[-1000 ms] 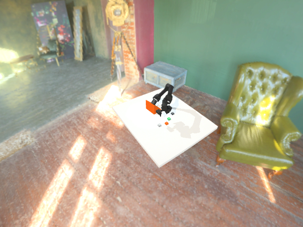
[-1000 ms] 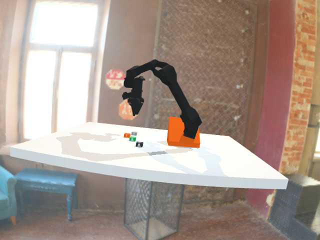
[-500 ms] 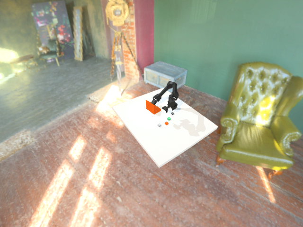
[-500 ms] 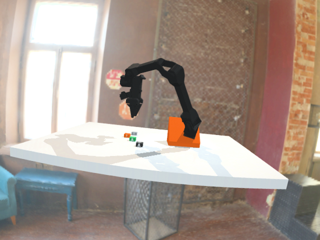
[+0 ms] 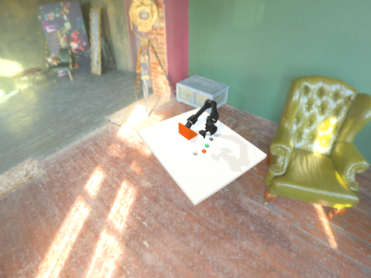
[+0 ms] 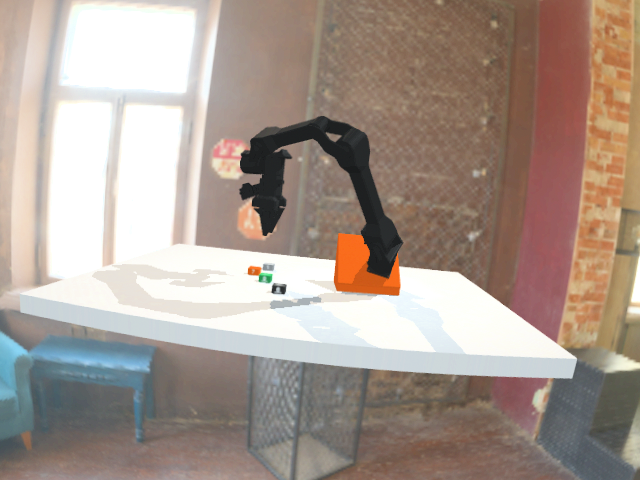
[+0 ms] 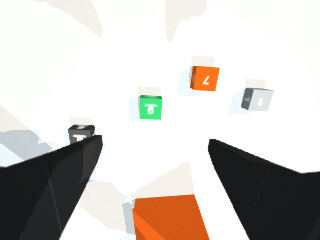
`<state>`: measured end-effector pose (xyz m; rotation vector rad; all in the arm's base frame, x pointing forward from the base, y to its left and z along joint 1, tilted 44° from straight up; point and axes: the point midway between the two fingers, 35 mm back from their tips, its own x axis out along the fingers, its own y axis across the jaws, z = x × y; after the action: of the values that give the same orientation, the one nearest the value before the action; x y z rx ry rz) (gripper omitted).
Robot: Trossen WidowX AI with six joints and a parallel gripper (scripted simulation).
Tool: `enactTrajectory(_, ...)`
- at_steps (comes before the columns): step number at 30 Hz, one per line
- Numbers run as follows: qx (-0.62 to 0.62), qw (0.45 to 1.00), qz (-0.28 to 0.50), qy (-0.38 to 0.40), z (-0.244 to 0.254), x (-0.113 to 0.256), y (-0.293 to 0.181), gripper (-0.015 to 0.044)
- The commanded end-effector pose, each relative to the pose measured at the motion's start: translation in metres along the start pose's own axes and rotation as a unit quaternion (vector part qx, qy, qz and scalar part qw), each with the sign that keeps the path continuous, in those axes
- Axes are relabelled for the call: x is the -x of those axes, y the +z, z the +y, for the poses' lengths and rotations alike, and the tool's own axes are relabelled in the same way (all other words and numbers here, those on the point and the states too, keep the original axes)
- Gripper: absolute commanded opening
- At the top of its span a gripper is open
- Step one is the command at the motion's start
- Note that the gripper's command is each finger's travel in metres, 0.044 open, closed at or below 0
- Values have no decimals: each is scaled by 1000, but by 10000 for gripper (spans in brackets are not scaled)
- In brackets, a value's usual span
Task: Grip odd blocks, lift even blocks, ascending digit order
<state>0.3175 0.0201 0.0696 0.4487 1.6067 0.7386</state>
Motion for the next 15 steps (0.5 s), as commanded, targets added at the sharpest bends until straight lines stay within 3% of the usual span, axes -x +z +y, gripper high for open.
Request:
enactTrajectory(1, -7, 1000, -1, 4, 9, -1, -3, 400)
enactTrajectory(9, -11, 1000, 1, 7, 99, 0, -40, 400)
enactTrajectory(15, -2, 1000, 1, 5, 115, 0, -51, 400)
